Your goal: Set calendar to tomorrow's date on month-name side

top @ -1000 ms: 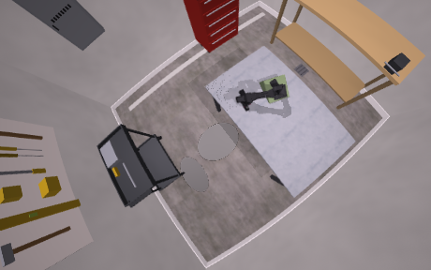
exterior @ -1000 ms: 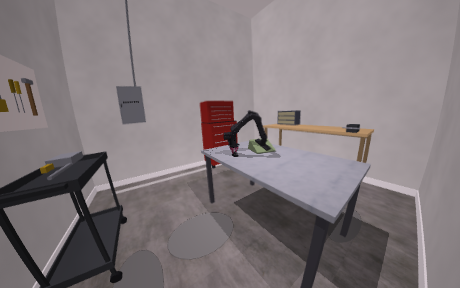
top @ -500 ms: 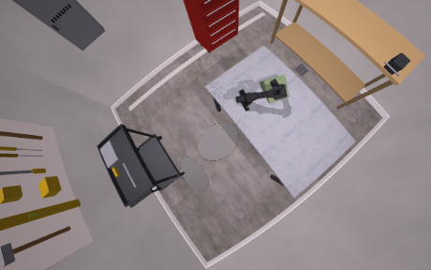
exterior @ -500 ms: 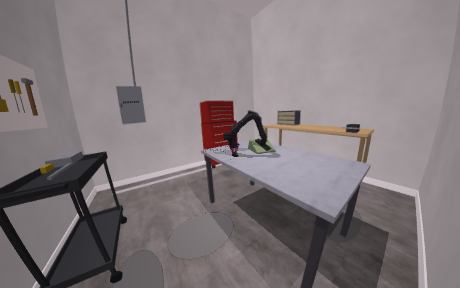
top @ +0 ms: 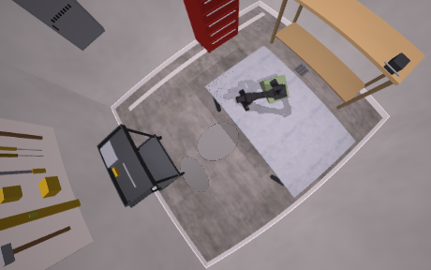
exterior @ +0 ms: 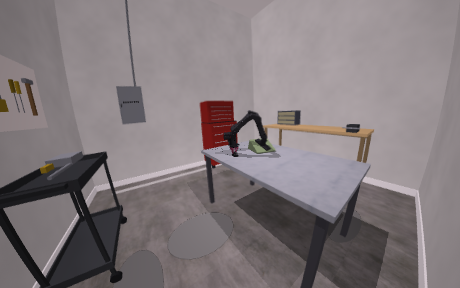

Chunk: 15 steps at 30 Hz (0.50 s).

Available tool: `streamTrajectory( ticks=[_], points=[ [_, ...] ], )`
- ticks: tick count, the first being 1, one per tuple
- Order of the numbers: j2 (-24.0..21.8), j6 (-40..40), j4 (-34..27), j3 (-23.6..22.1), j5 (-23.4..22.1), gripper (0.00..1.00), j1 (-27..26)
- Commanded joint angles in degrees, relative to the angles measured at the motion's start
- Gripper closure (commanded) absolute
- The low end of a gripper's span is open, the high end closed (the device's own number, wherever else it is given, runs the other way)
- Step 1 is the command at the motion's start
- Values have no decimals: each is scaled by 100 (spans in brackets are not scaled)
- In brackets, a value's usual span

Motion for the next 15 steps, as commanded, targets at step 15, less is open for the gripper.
streamTrajectory(
  ticks=[15],
  points=[
    [-30, 5, 11, 12, 3, 63, -19]
  ],
)
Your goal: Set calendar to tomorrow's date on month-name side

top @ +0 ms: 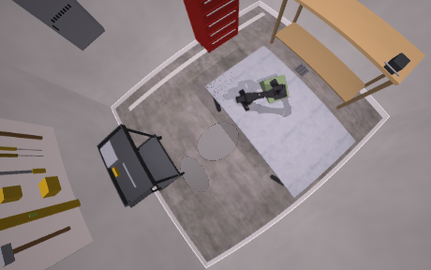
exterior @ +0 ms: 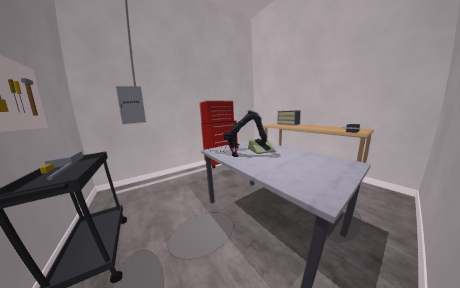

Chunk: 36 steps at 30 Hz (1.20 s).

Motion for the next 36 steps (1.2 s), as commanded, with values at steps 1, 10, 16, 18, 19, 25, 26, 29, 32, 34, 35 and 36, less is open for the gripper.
streamTrajectory(
  ticks=[1, 10, 16, 18, 19, 25, 26, 29, 32, 34, 35, 36],
  points=[
    [-30, 5, 11, 12, 3, 63, -19],
    [-30, 5, 11, 12, 3, 55, -19],
    [-30, 5, 11, 12, 3, 55, -19],
    [-32, 3, 6, 14, 3, 55, -20],
    [-37, -1, -7, 19, 3, 55, -25],
    [-128, -89, -243, 126, 7, 55, -102],
    [-128, -89, -243, 126, 7, 55, -102],
    [-228, -196, -535, 268, 13, 55, -197],
    [-337, -329, -903, 466, 20, 55, -316],
    [-403, -422, -1164, 619, 27, 55, -399],
    [-431, -468, -1292, 697, 30, 55, -439],
    [-457, -511, -1415, 775, 33, 55, -478]
  ],
)
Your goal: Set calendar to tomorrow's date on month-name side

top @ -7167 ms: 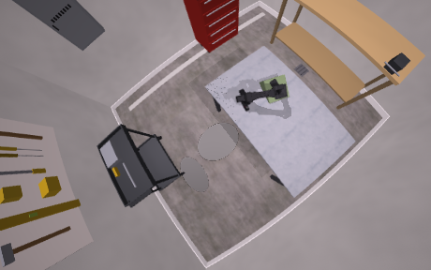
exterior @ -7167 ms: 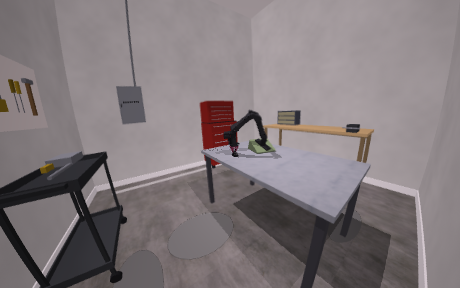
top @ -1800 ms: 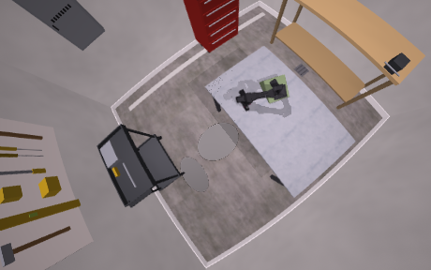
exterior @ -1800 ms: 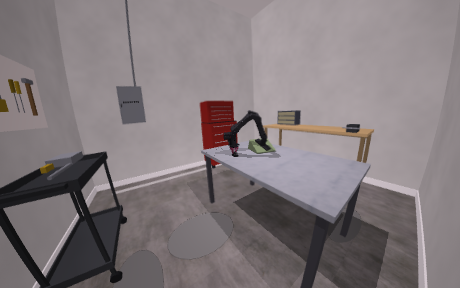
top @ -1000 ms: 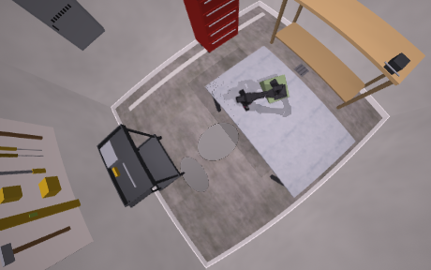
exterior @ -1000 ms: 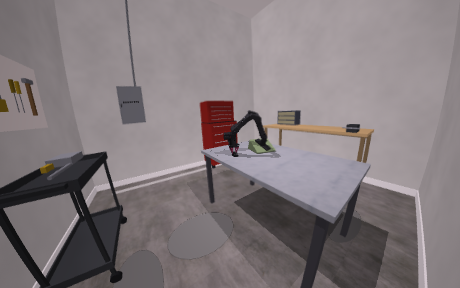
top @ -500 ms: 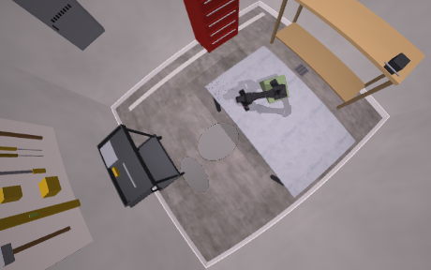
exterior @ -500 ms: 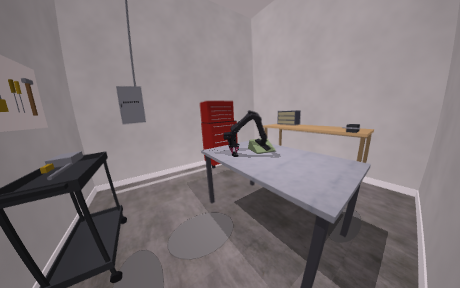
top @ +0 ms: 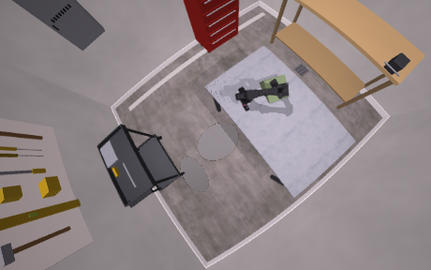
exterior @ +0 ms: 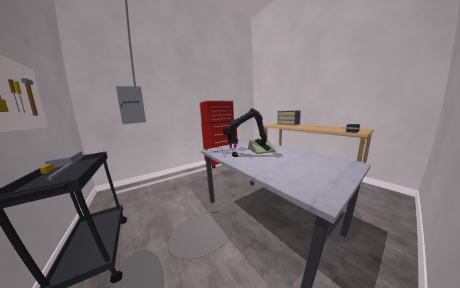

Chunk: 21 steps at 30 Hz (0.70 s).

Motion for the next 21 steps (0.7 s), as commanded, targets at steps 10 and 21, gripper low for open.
streamTrajectory(
  ticks=[10, 21],
  points=[
    [-189, -375, -1105, 555, 46, 55, -305],
    [-193, -388, -1142, 582, 48, 0, -316]
  ],
)
